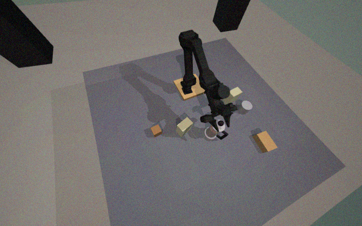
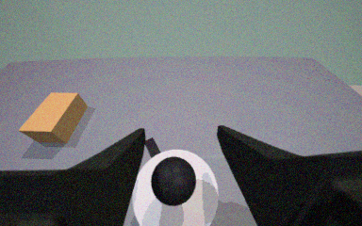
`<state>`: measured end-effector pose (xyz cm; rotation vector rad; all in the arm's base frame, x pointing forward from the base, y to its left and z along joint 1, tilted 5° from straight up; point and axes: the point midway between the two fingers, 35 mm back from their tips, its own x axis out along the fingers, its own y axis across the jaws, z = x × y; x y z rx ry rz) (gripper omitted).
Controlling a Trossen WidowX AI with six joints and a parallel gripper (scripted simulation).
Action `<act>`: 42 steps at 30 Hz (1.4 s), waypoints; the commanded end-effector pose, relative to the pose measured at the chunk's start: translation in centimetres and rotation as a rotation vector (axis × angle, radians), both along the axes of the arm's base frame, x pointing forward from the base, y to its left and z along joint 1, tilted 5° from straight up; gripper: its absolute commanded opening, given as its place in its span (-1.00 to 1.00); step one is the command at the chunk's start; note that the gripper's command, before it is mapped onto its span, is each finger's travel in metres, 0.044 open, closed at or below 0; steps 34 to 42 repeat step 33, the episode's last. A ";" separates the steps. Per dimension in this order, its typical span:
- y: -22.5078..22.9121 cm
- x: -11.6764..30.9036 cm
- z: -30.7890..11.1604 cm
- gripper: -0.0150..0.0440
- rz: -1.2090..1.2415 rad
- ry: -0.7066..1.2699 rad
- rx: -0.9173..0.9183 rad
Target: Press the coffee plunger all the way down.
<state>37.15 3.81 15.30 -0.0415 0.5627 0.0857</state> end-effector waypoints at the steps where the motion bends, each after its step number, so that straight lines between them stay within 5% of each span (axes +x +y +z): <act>1: 0.0 0.0 -0.1 0.81 0.000 0.003 0.000; 4: 0.0 0.0 -0.1 1.00 0.000 0.003 0.000; 16: 0.1 -2.9 8.0 1.00 0.005 0.021 -0.010; 42: 0.1 -2.8 7.6 1.00 0.005 0.021 -0.010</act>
